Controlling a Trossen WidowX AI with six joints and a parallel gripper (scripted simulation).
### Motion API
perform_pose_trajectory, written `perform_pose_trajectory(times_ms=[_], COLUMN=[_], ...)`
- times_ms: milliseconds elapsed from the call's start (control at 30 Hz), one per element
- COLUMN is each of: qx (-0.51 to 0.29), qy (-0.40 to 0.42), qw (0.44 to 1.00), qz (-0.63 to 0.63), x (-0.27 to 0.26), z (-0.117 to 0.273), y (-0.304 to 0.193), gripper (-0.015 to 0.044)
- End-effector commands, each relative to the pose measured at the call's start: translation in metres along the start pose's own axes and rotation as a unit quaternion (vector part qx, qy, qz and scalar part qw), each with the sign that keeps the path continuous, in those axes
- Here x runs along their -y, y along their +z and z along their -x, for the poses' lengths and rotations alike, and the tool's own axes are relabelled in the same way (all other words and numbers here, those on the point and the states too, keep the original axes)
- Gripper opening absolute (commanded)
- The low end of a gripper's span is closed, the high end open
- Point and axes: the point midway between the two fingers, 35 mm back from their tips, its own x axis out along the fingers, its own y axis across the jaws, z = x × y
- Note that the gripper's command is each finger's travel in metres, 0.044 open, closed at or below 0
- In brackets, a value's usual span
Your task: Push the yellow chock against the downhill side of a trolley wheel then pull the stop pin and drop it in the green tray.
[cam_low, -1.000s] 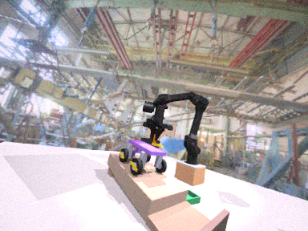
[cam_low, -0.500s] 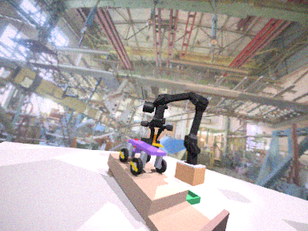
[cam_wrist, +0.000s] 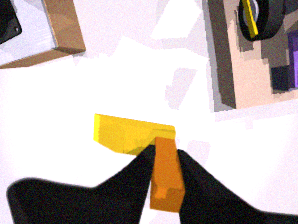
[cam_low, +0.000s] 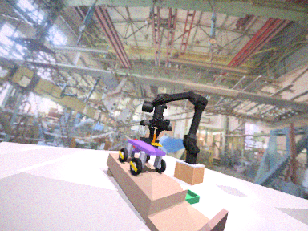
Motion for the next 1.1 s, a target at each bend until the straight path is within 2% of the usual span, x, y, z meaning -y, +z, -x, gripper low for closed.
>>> perform_pose_trajectory(times_ms=[0,200,500,1067], qx=[0.002,0.003,0.003,0.006], qy=[0.000,0.000,0.000,0.000], qw=[0.997,0.985,0.985,0.985], qz=[0.082,0.171,0.174,0.174], x=[0.001,0.001,0.001,0.000], z=[0.001,0.001,0.000,-0.003], y=[0.000,0.000,0.003,0.062], gripper=[0.0000,0.0000,0.0000,0.0000])
